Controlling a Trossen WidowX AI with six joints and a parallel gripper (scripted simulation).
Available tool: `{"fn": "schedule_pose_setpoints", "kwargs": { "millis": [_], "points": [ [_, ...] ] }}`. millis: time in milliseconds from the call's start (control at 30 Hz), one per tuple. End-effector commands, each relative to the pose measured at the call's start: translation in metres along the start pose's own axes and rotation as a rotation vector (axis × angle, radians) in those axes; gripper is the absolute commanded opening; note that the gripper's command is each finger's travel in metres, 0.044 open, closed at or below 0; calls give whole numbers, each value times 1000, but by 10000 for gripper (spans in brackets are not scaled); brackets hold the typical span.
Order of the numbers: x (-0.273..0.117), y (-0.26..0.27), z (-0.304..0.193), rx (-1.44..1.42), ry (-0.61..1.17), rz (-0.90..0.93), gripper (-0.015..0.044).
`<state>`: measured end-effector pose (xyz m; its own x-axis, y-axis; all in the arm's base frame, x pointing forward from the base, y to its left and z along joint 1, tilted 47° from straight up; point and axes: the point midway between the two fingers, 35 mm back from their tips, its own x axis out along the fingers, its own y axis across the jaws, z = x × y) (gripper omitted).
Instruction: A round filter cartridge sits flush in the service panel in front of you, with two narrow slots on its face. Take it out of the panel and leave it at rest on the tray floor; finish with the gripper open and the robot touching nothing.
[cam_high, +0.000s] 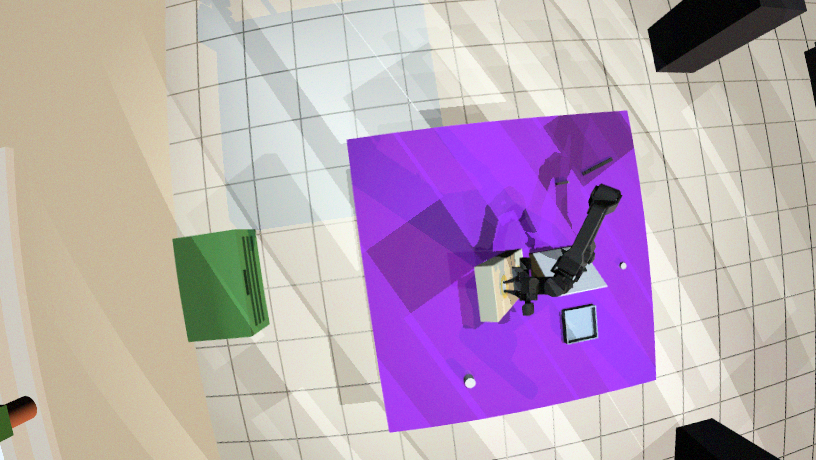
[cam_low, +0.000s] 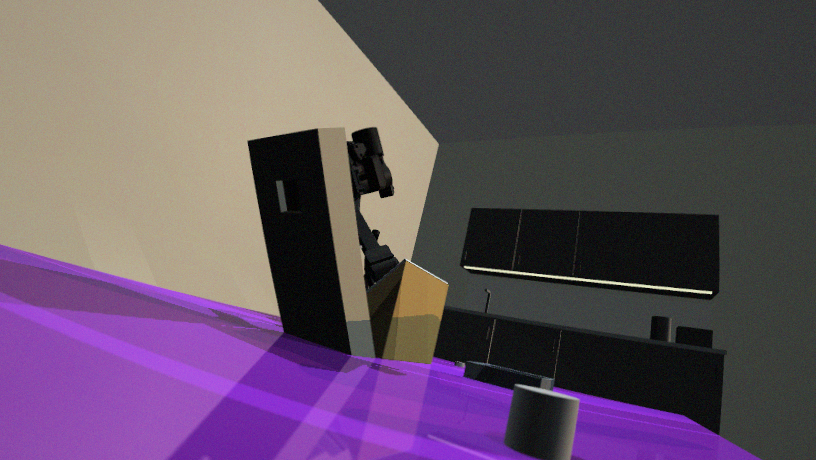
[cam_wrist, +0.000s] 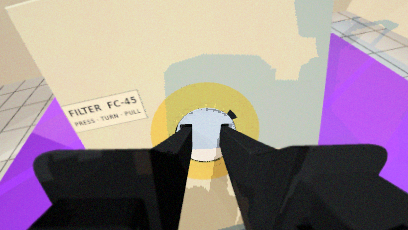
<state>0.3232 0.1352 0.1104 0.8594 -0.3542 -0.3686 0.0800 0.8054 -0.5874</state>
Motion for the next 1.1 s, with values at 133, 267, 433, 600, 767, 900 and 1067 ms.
{"fn": "schedule_pose_setpoints", "kwargs": {
  "millis": [133,267,433,600,767,900,1067],
  "points": [
    [6,0,-1,-288,10,7,0],
    [6,0,-1,-428,10,8,0],
    [6,0,-1,-602,9,9,0],
    [6,0,-1,-777,8,10,0],
    [6,0,-1,-911,8,11,0],
    [7,0,-1,-815,8,10,0],
    [7,0,-1,-796,8,10,0]
  ]
}}
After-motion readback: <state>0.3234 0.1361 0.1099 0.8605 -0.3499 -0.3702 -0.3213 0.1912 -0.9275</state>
